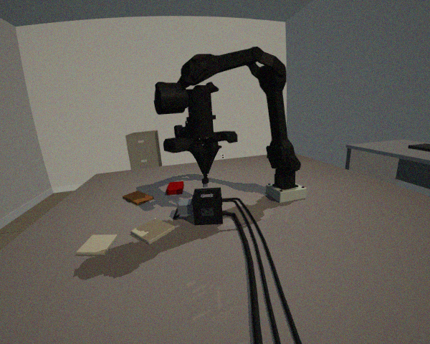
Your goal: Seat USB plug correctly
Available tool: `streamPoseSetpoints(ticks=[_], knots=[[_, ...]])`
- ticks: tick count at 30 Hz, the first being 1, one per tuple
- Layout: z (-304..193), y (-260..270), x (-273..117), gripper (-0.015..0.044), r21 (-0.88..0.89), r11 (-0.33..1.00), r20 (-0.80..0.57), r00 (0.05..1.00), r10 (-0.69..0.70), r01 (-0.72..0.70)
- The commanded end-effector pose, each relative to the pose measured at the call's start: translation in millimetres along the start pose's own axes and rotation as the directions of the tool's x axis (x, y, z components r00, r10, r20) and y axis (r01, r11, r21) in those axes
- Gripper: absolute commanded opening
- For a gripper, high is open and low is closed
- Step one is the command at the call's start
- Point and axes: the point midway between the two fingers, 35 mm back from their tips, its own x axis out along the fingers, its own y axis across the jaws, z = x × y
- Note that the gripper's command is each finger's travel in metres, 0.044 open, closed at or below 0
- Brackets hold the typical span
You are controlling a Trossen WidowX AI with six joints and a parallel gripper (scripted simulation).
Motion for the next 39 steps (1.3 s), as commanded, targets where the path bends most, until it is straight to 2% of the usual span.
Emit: streamPoseSetpoints(ticks=[1, 10, 20, 39], knots=[[-0.1, -0.2, 0.2, 0.0, 0.129, 0.992, 0.0, 1.0, -0.001, 0.001], [-0.1, -0.2, 0.2, 0.0, 0.357, 0.934, 0.0, 1.0, -0.001, 0.001], [-0.1, -0.2, 0.3, 0.0, 0.583, 0.813, 0.0, 1.0, -0.001, 0.001], [-0.2, 0.3, 0.6, 0.0, 0.589, 0.808, -0.003, 1.0, 0.003, -0.001]])
